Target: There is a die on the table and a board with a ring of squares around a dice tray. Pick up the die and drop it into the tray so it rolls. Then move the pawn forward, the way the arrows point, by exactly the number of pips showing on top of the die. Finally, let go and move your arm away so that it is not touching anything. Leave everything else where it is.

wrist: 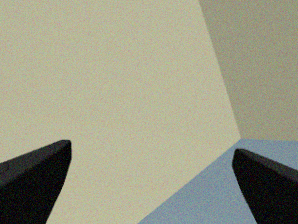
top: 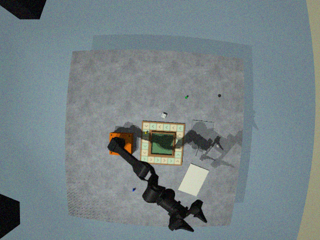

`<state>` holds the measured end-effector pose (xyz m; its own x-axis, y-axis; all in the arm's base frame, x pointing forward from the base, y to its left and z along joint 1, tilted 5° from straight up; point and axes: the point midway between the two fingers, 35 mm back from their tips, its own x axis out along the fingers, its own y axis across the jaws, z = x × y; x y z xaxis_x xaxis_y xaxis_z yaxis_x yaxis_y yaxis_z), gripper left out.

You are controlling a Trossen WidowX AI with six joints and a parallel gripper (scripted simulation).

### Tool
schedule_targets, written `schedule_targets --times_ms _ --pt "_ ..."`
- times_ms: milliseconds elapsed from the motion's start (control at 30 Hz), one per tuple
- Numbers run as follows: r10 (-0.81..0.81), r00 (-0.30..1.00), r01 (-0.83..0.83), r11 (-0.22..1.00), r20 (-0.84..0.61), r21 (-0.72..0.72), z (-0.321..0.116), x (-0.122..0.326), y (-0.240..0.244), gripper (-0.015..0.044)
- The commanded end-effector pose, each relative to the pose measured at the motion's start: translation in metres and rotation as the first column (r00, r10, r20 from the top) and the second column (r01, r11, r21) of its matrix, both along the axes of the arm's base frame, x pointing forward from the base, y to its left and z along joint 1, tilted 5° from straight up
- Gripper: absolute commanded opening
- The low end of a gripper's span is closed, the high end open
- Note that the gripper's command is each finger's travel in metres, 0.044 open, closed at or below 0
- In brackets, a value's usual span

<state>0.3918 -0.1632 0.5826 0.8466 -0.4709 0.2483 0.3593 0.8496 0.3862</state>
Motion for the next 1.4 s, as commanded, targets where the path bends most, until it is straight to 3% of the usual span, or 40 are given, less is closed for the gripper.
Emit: schedule_targets --times_ms 0,133,400,767,1033,1300,1367 --pt "-0.002 1.000 0.002 1.000 0.006 -0.001 0.002 -0.002 -0.001 0.0374" --pt "-0.031 0.992 0.032 0.999 0.125 -0.012 0.034 -0.042 -0.008 0.0275" --pt "-0.044 0.898 0.032 0.999 0.437 0.035 0.095 -0.126 -0.011 0.0275" --pt "0.080 0.570 -0.067 0.996 0.818 -0.051 0.166 -0.273 0.038 0.0275" --pt "0.279 0.313 -0.133 0.959 0.908 -0.250 0.187 -0.363 0.111 0.0275" --pt "0.533 0.097 -0.158 0.842 0.840 -0.516 0.184 -0.431 0.212 0.0275" --pt "0.547 0.106 -0.129 0.836 0.831 -0.533 0.180 -0.435 0.224 0.0275"
